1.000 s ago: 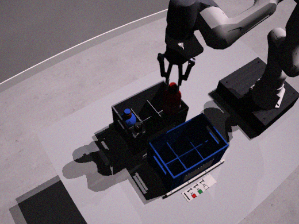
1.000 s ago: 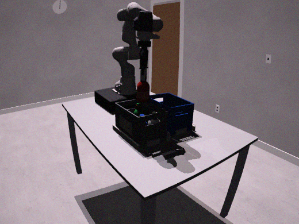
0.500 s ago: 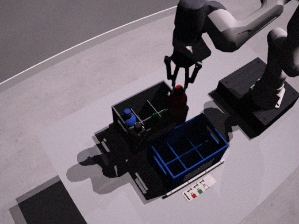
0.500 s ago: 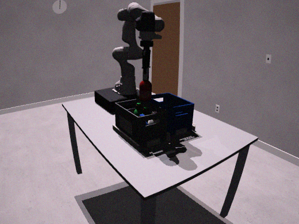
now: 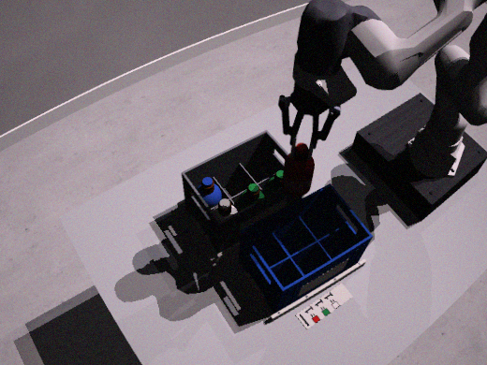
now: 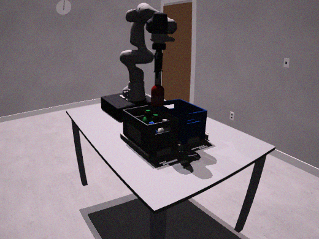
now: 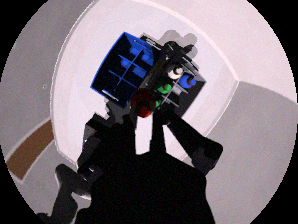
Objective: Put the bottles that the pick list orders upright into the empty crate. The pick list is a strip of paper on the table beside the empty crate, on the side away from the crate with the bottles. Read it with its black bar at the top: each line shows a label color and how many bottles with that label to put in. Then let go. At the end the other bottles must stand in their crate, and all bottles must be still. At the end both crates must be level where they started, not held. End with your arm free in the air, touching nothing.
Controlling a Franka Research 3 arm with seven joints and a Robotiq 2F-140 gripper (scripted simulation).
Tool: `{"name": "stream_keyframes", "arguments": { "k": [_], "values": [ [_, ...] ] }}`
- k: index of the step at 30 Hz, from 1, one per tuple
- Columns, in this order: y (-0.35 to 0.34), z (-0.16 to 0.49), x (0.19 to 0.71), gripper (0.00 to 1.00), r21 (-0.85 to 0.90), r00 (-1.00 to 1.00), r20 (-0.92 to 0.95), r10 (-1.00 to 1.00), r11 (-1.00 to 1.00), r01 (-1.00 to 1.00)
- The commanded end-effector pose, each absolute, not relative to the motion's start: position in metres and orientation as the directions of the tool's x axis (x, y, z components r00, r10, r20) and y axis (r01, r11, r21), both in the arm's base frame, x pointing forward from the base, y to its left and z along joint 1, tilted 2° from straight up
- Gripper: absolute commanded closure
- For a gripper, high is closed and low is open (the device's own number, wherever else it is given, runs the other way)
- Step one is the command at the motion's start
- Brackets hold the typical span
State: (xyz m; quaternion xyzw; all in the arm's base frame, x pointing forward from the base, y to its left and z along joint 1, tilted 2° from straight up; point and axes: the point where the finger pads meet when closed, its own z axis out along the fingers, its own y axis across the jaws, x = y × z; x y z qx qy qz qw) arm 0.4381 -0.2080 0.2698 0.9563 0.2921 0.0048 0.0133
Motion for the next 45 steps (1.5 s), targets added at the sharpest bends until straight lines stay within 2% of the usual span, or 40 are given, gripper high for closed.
{"name": "stream_keyframes", "arguments": {
  "k": [1, 45],
  "values": [
    [-0.201, 0.274, 0.441, 1.0, 0.041, 0.836, 0.011, 0.548, -0.836, 0.547],
    [-0.125, 0.272, 0.421, 1.0, 0.041, 0.836, 0.011, 0.548, -0.836, 0.547]
  ]
}}
